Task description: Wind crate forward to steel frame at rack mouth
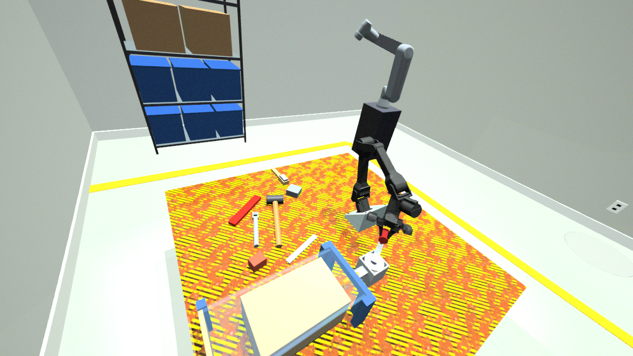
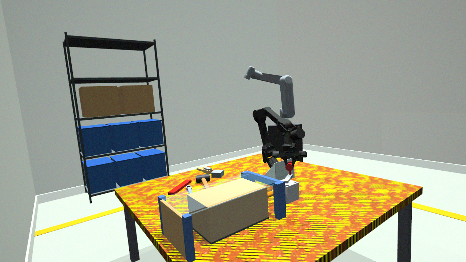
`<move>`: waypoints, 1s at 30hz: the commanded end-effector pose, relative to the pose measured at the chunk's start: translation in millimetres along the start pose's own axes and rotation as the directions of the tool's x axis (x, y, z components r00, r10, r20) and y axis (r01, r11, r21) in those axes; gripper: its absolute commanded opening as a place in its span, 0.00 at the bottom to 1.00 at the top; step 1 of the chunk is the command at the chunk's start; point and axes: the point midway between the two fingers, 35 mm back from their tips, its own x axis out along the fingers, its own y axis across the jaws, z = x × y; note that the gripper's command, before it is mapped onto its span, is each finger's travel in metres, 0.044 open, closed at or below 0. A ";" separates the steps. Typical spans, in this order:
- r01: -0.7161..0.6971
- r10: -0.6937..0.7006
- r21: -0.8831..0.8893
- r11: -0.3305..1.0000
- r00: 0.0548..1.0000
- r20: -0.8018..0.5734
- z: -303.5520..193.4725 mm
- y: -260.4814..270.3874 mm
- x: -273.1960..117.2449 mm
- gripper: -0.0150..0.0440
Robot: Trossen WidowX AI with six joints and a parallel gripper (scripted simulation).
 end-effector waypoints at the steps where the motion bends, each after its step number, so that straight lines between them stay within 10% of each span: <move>1: 0.033 -0.033 -0.003 0.999 0.999 -0.002 -1.0 -16.3 2.4 0.25; 30: 0.037 -0.037 -0.002 0.999 0.999 -0.001 10.0 -54.3 6.3 0.25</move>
